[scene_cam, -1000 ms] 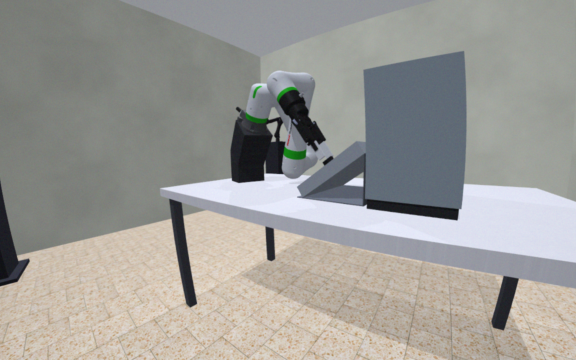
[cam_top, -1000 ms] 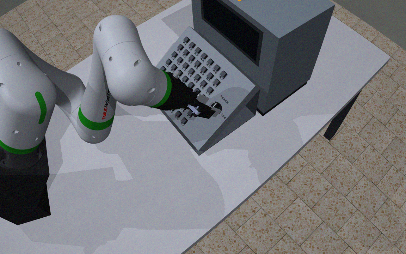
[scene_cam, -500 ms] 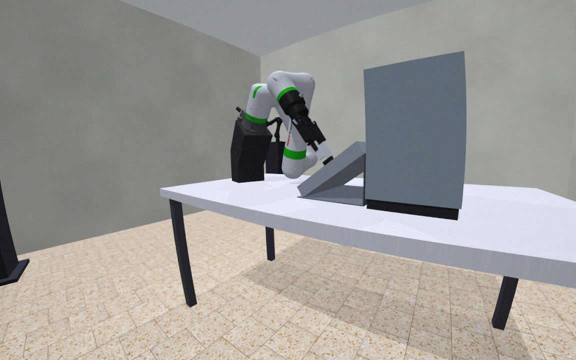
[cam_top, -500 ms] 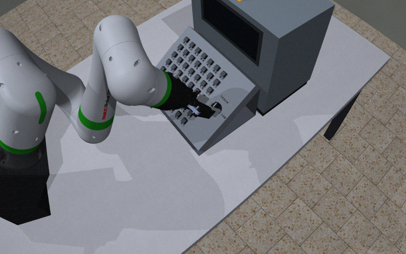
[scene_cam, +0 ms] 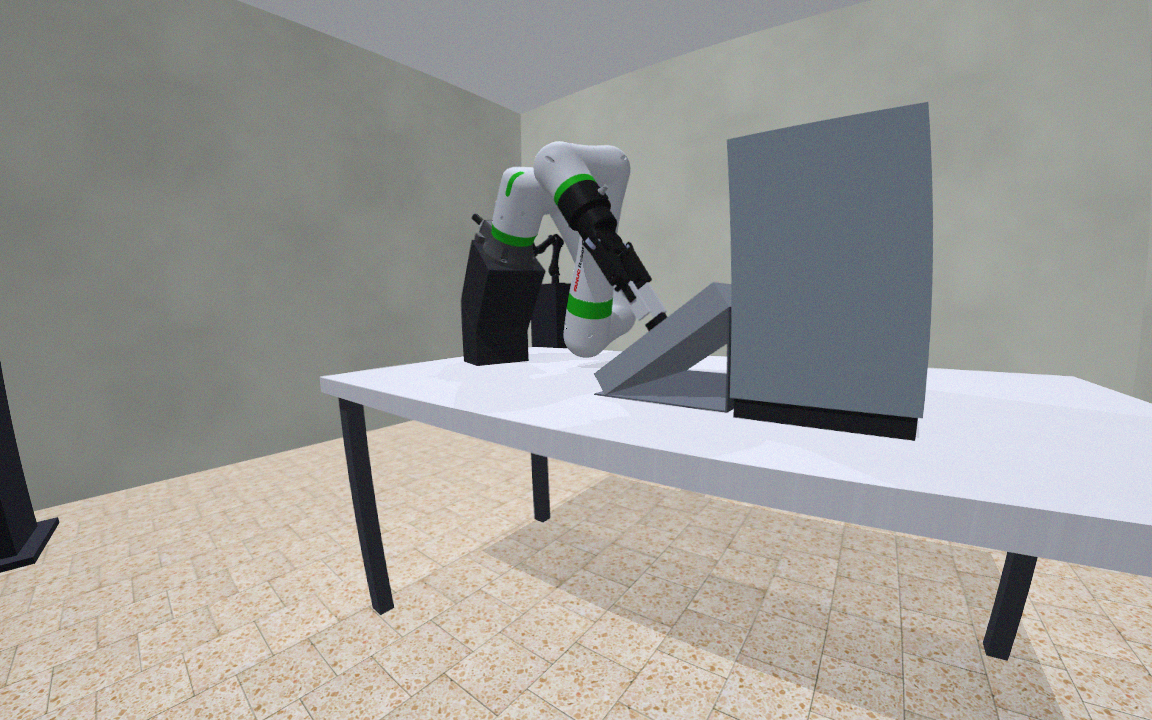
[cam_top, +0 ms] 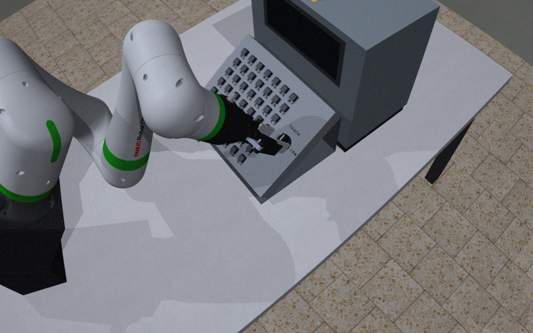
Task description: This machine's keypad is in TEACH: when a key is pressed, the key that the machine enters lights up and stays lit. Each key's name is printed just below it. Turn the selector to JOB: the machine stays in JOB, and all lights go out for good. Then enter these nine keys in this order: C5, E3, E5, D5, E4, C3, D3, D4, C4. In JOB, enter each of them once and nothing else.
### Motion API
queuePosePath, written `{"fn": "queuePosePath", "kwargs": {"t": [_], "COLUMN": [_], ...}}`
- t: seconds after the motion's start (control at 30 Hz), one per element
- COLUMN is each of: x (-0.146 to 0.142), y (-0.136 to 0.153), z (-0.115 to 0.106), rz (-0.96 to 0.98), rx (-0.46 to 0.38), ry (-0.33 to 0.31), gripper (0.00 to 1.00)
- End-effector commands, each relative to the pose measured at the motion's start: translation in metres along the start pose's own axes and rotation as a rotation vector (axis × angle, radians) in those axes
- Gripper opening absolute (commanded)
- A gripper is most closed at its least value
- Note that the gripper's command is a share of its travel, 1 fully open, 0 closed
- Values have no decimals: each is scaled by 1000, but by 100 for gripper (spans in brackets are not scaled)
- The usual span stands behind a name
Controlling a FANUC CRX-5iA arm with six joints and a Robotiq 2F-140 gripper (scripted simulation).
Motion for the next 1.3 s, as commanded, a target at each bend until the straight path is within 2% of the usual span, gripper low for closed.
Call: {"fn": "queuePosePath", "kwargs": {"t": [0.0, 0.5, 1.27], "x": [0, 0, 0], "y": [0, 0, 0], "z": [0, 3, 20], "rz": [0, 0, 0], "rx": [0, 0, 0], "ry": [0, 0, 0], "gripper": [33, 33, 33]}}
Point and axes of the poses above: the point where the finger pads meet when closed, its own z axis out along the fingers, its own x axis across the jaws, y = z × x, the point moved 6 cm from there along -z, back along the fingers, and after that the axes turned 4 degrees about -z, right-handed, at the moved point
